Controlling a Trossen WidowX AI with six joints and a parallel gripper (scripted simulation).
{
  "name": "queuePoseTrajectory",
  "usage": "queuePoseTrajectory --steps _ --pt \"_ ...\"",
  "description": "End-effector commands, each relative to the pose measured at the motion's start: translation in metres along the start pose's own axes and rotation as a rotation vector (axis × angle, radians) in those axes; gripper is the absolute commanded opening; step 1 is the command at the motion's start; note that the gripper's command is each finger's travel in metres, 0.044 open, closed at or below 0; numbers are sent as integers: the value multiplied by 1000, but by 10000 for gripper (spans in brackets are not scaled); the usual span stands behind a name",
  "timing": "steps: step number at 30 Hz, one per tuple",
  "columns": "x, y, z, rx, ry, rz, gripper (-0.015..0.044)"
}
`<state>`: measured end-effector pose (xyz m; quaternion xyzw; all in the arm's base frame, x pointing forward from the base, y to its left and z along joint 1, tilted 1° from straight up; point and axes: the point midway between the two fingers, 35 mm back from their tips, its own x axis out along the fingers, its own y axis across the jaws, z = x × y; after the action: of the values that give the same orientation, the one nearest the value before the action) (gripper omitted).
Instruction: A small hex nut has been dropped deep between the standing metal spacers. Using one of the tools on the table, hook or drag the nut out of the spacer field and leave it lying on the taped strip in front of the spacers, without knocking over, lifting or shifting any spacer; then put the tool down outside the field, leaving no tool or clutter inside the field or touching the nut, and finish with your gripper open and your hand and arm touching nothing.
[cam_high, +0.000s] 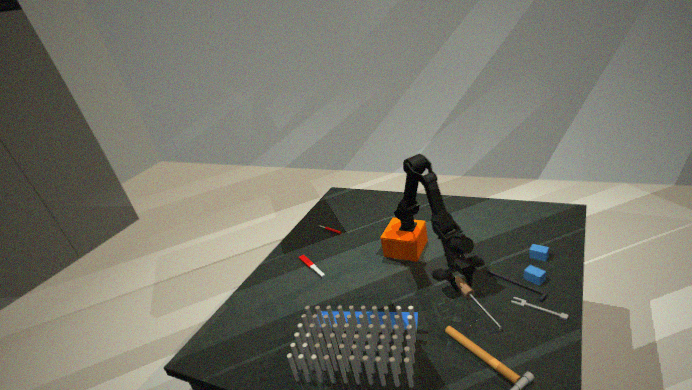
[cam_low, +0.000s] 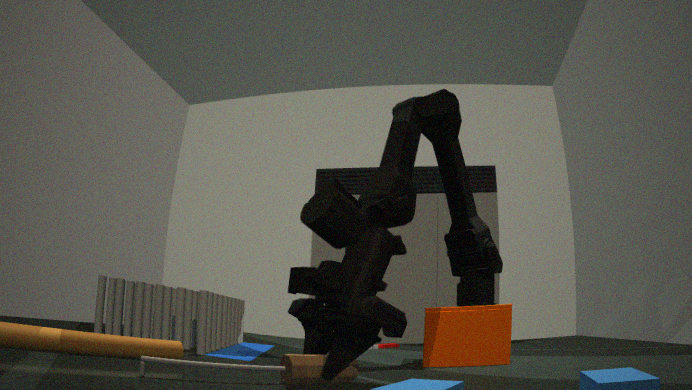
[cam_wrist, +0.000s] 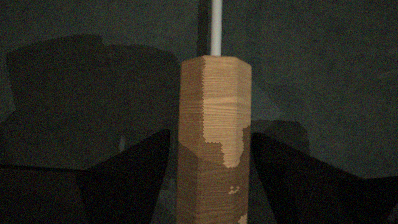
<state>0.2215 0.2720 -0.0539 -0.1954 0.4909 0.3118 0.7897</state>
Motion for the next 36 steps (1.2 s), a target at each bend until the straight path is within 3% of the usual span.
queuePoseTrajectory --steps 1,7,12,36 --pt "1 0 -2 -4 2 2 168" --pt "1 0 -2 -4 2 2 128" --pt "-15 1 13 -4 1 2 0" --pt "-155 0 70 -1 -1 0 0"
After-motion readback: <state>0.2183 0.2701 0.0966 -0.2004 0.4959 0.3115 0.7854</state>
